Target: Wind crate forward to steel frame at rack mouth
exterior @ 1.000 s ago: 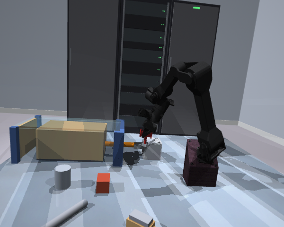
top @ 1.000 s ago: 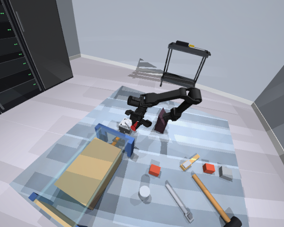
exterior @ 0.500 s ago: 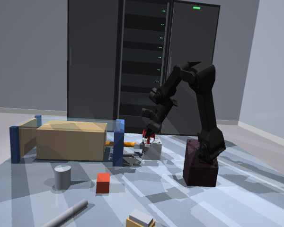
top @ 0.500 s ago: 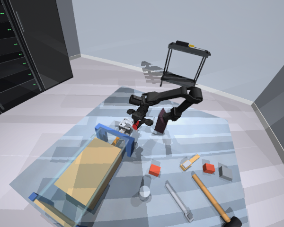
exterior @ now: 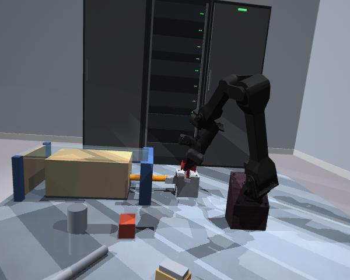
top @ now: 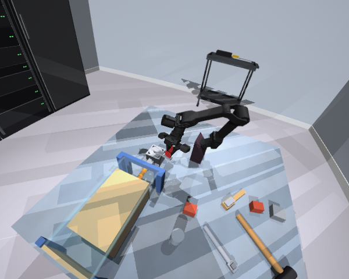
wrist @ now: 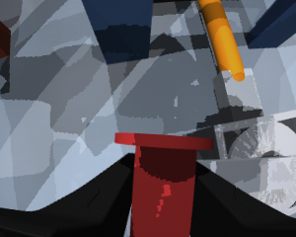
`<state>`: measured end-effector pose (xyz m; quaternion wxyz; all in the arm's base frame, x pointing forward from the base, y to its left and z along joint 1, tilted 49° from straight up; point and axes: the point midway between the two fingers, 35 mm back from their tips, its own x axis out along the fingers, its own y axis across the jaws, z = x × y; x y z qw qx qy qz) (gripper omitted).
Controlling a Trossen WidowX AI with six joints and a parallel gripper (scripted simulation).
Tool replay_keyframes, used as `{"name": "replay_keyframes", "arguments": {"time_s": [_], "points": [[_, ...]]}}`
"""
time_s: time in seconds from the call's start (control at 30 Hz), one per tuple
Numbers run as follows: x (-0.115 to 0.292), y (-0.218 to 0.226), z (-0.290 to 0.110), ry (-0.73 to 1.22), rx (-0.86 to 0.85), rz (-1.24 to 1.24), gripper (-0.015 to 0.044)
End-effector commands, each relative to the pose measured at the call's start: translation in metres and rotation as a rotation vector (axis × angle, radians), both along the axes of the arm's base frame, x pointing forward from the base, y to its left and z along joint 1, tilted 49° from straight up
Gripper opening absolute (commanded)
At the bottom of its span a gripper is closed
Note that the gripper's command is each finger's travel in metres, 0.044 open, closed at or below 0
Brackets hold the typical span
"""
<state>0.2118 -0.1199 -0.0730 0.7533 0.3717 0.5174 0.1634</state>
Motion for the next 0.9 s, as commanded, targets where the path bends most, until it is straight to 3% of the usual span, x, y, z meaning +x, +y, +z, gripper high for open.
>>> {"name": "replay_keyframes", "arguments": {"time_s": [0.0, 0.87], "points": [[-0.012, 0.002, -0.002, 0.029, 0.0, 0.001, 0.0], [-0.042, -0.004, -0.007, 0.031, -0.002, 0.001, 0.0]]}}
